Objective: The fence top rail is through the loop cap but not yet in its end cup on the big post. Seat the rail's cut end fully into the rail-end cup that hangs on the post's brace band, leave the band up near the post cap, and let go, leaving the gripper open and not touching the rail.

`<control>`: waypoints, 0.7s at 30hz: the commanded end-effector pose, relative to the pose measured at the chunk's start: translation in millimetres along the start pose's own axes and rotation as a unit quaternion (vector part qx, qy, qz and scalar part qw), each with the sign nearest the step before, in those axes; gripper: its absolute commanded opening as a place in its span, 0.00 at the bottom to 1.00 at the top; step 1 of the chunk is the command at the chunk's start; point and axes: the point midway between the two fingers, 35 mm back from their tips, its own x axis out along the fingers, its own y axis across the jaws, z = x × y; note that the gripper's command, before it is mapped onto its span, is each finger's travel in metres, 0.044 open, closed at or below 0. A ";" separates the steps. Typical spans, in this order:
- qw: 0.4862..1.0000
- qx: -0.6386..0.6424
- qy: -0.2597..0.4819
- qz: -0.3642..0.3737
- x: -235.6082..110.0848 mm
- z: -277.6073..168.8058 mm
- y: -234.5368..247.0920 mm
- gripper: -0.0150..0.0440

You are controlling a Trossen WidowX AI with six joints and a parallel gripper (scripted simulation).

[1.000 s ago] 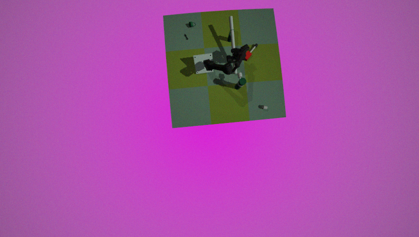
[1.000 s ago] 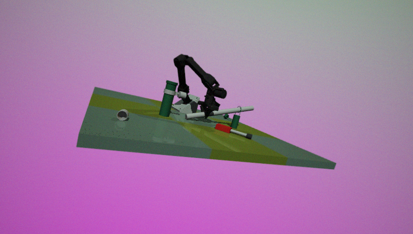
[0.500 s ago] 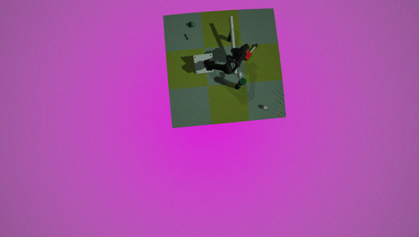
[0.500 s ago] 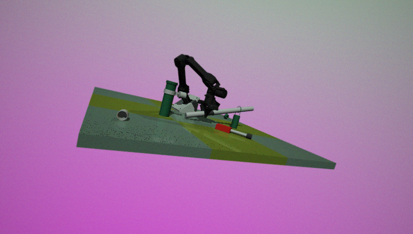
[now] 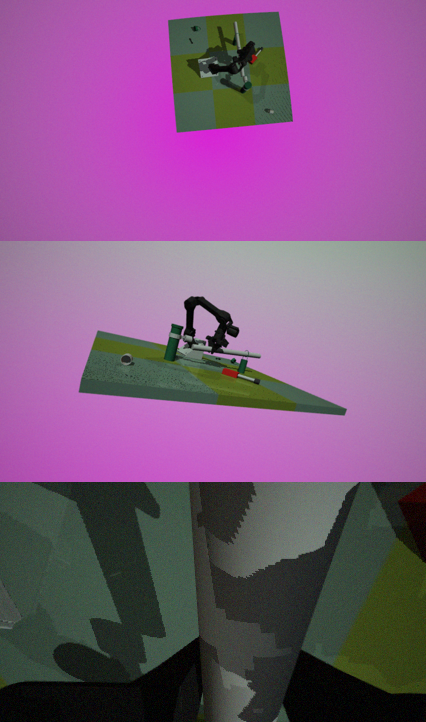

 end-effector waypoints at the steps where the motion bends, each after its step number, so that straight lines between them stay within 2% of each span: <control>1: 1.000 0.000 0.028 -0.013 -17.1 -7.8 -2.5 0.25; 5: 0.999 0.000 0.045 -0.017 -26.4 -12.3 -2.9 0.25; 21: 0.999 -0.001 0.036 -0.009 -20.7 -9.3 -1.1 0.25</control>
